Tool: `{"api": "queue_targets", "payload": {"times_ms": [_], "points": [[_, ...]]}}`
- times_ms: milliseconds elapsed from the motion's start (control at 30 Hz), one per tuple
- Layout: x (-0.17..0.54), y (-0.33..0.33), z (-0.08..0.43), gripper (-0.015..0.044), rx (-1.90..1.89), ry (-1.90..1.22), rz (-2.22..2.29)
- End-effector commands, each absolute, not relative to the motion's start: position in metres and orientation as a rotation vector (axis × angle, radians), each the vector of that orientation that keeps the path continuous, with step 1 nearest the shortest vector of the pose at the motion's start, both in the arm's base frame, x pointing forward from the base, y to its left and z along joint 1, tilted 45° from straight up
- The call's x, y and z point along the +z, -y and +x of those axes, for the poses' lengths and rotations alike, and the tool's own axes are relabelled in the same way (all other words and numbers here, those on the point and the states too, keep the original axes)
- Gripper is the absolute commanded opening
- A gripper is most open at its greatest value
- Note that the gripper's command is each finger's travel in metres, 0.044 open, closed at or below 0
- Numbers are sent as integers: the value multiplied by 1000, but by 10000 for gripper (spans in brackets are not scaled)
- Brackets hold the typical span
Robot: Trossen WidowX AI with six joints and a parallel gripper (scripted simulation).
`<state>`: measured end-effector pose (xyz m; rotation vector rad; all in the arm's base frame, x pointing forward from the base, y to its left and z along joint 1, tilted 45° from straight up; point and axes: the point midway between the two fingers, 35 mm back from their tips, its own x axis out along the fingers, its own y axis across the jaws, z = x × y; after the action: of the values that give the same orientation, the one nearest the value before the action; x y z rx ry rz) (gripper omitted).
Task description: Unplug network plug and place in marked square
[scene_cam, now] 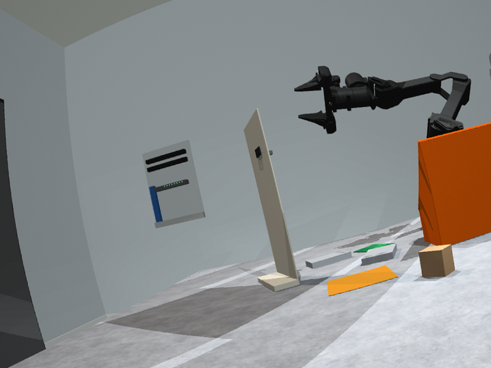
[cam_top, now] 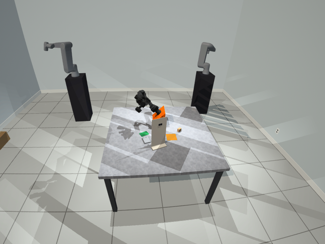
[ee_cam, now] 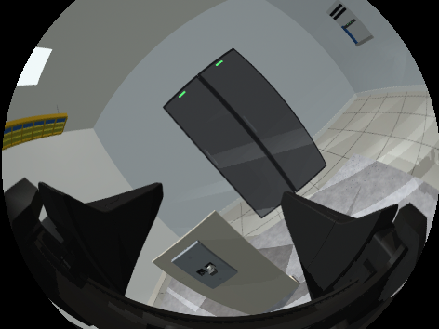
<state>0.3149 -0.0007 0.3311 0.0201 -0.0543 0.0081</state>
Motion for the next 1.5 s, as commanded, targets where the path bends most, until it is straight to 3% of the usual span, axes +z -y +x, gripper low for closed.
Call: {"api": "queue_targets", "payload": {"times_ms": [0, 300, 767, 1100, 1467], "points": [[330, 1, 315, 374, 10, 50, 23], [266, 11, 324, 156, 92, -178, 236], [176, 25, 303, 156, 148, -533, 757], [172, 25, 304, 156, 149, -548, 787], [163, 19, 343, 156, 149, -549, 789]]}}
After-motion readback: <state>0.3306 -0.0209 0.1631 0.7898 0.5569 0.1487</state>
